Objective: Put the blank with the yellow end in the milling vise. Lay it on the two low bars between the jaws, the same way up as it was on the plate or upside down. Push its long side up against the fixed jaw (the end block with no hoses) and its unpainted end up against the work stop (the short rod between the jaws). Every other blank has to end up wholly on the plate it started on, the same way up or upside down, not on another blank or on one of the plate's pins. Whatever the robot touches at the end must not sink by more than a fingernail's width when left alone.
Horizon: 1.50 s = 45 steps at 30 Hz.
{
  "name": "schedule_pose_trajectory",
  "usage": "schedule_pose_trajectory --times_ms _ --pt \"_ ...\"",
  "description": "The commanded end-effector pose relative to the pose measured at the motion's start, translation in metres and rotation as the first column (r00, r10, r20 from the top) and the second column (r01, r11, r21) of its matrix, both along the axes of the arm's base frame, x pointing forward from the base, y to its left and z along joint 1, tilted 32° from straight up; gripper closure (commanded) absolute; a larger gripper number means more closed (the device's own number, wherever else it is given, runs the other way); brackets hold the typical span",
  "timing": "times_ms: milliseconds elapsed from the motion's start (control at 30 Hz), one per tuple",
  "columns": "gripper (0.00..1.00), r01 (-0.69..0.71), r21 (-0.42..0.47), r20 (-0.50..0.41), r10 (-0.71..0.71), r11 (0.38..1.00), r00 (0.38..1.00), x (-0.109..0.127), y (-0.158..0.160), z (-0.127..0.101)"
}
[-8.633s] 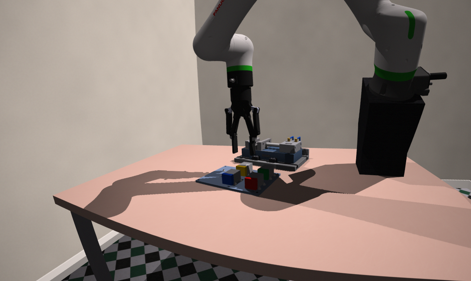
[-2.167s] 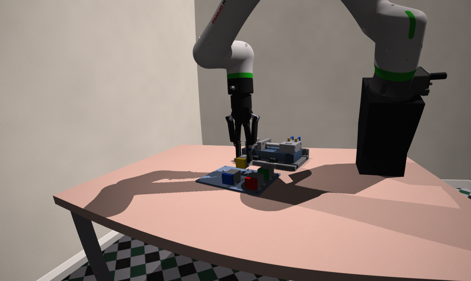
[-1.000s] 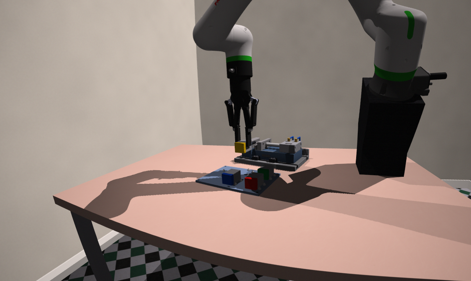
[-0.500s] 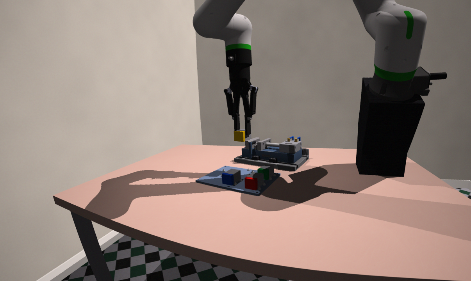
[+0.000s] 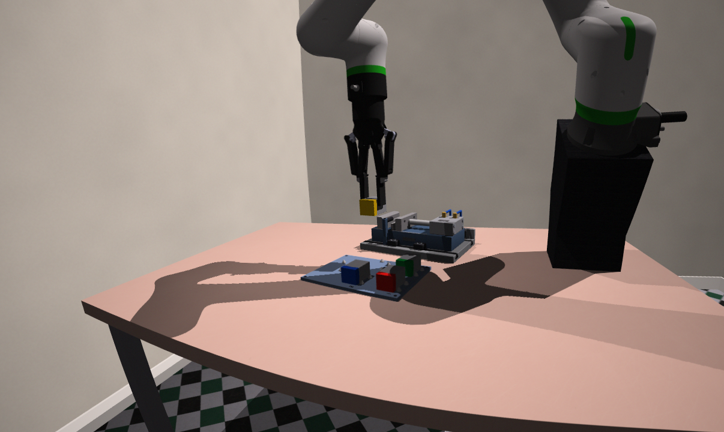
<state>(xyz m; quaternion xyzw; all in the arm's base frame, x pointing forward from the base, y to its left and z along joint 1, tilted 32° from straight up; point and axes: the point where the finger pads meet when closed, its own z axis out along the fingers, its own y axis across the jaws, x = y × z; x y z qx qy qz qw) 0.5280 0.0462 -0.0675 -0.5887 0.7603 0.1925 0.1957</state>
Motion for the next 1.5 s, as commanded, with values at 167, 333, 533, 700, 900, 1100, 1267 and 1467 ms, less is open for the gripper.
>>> schedule_pose_trajectory --times_ms 167,333,533,700,900,1100,1267,1467 --pt "0.9 0.001 -0.001 0.002 -0.001 1.0 1.0 0.0007 -0.0002 -0.0002" --pt "0.9 0.001 -0.001 0.002 -0.001 1.0 1.0 0.0009 0.0007 -0.0018" --pt "0.9 0.001 -0.001 0.002 -0.001 1.0 1.0 0.0011 0.0019 -0.0036" --pt "0.9 0.001 -0.001 0.002 -0.001 1.0 1.0 0.0012 0.0021 -0.0041" --pt "0.9 0.001 -0.001 0.002 -0.001 1.0 1.0 0.0013 0.0028 -0.0051" --pt "0.9 0.001 -0.001 0.002 -0.001 1.0 1.0 0.0014 0.0035 -0.0062" --pt "0.9 0.001 -0.001 0.002 -0.001 1.0 1.0 0.0014 0.0036 -0.0064" --pt "0.9 0.001 -0.001 0.002 -0.001 1.0 1.0 0.0014 0.0039 -0.007"
